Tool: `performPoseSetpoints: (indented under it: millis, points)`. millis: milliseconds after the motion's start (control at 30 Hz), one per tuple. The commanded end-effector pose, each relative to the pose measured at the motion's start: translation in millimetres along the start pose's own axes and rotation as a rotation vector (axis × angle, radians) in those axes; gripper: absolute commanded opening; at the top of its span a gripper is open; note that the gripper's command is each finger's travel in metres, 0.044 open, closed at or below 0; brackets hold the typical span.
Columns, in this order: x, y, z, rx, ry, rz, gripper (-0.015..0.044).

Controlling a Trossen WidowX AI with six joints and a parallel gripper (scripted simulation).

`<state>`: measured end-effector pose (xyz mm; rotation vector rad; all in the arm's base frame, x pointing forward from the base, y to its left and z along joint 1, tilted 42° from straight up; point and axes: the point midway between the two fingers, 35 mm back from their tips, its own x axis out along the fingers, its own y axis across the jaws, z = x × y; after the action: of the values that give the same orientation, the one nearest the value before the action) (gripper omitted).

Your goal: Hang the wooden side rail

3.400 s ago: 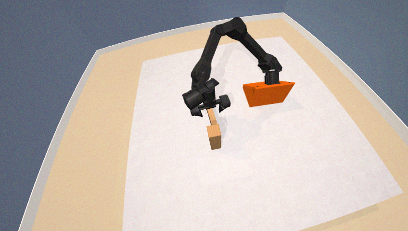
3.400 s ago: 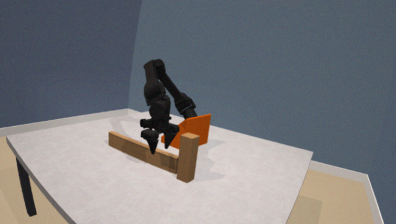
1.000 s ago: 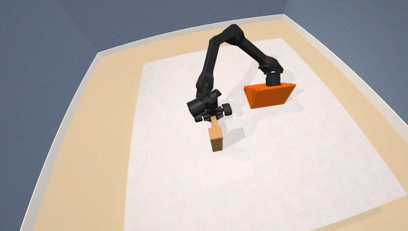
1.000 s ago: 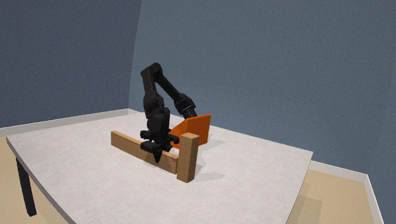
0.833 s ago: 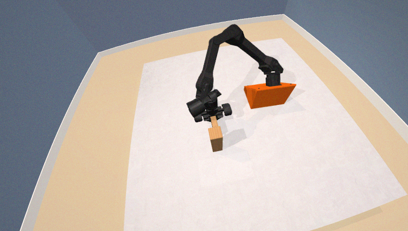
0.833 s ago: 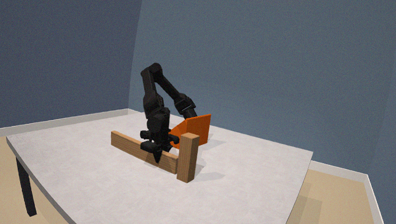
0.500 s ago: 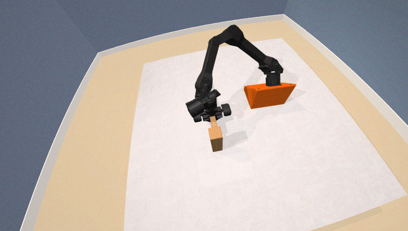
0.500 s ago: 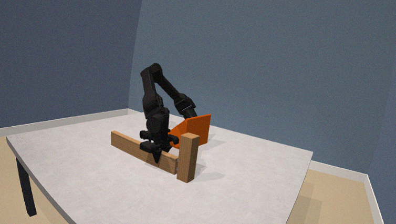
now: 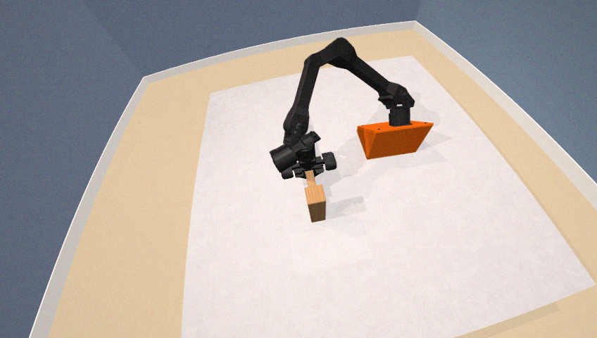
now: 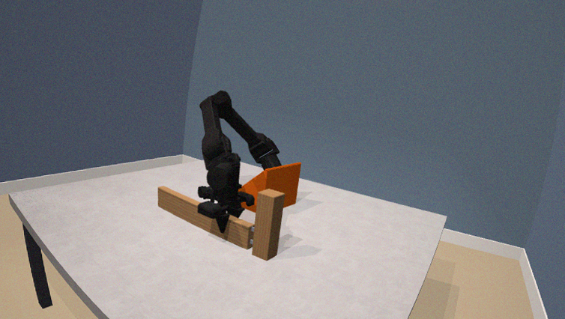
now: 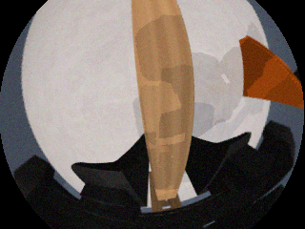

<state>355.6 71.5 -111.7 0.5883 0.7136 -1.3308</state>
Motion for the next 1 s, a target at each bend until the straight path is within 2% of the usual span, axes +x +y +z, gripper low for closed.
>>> performPoseSetpoints:
  millis: [0, 967]
  points:
    - [-0.4, 6.8, 1.5, 0.01, 0.0, 0.01, 0.0]
    - [-2.7, 1.3, 0.0, 0.01, 0.0, 0.01, 0.0]
